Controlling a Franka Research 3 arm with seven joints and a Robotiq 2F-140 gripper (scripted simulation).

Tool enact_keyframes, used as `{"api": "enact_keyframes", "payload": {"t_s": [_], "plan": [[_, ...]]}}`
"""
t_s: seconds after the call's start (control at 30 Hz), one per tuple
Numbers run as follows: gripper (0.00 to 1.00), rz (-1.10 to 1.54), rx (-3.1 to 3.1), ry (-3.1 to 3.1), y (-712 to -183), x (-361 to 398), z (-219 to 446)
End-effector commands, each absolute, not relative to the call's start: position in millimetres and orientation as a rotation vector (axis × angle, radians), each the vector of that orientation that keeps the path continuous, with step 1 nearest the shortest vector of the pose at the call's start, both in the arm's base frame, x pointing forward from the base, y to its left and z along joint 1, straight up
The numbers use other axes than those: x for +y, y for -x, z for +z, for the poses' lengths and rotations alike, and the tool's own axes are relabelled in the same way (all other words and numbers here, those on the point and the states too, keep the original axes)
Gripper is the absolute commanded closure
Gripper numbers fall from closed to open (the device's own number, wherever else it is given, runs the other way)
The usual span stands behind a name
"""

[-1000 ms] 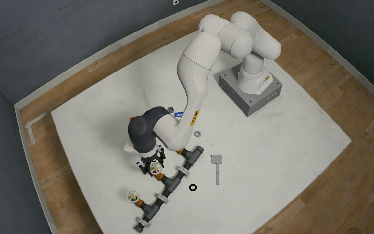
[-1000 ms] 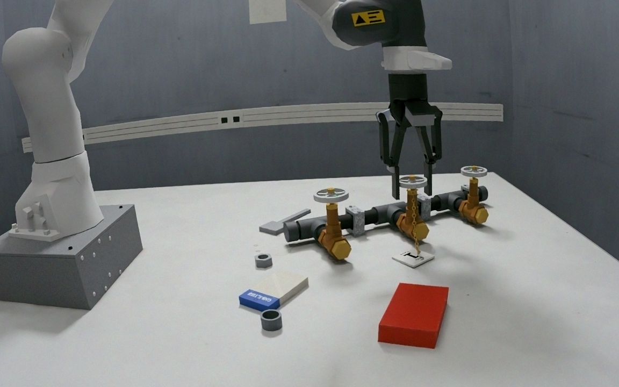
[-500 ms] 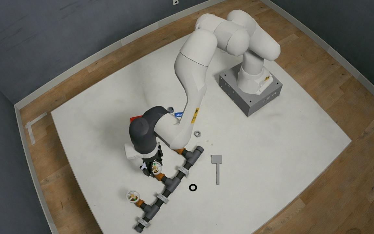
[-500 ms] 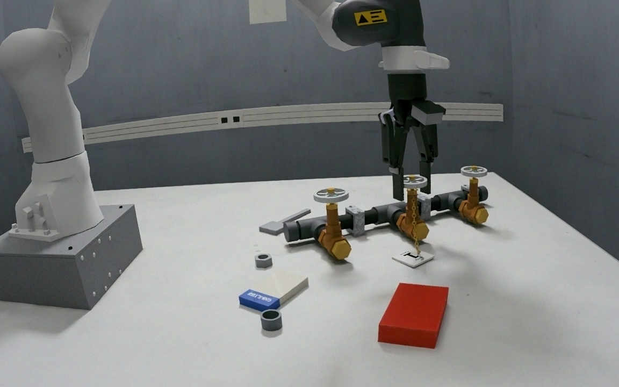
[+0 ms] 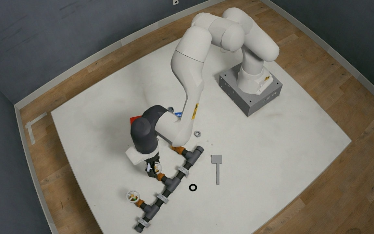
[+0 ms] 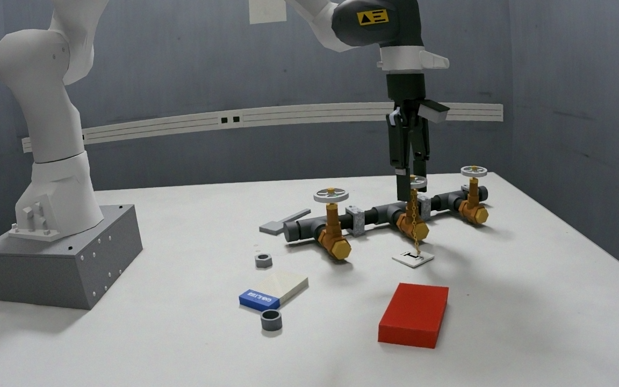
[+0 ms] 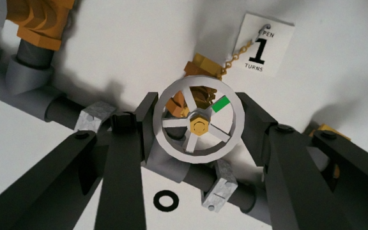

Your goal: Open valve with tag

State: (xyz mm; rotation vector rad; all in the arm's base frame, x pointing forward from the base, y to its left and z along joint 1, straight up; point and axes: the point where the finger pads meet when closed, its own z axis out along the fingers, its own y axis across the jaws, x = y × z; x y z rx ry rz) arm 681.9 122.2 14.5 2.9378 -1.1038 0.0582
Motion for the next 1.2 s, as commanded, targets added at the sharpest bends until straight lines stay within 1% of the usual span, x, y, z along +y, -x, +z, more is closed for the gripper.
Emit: {"api": "enact_keyframes", "payload": {"t_s": [0.0,0.53,0.6,0.63,1.1,1.17], "plan": [[0.9,0.05,-0.726,-3.057,-681.6,122.4,14.1],[0.9,0.077,-0.039,-3.131,-681.6,122.4,14.1],[0.9,0.077,-0.039,-3.131,-681.6,122.4,14.1],[0.9,0.08,0.07,-3.129,-681.6,122.4,14.1],[0.9,0.098,0.63,-3.063,-681.6,122.4,14.1],[0.9,0.098,0.63,-3.063,-681.6,122.4,14.1]]}}
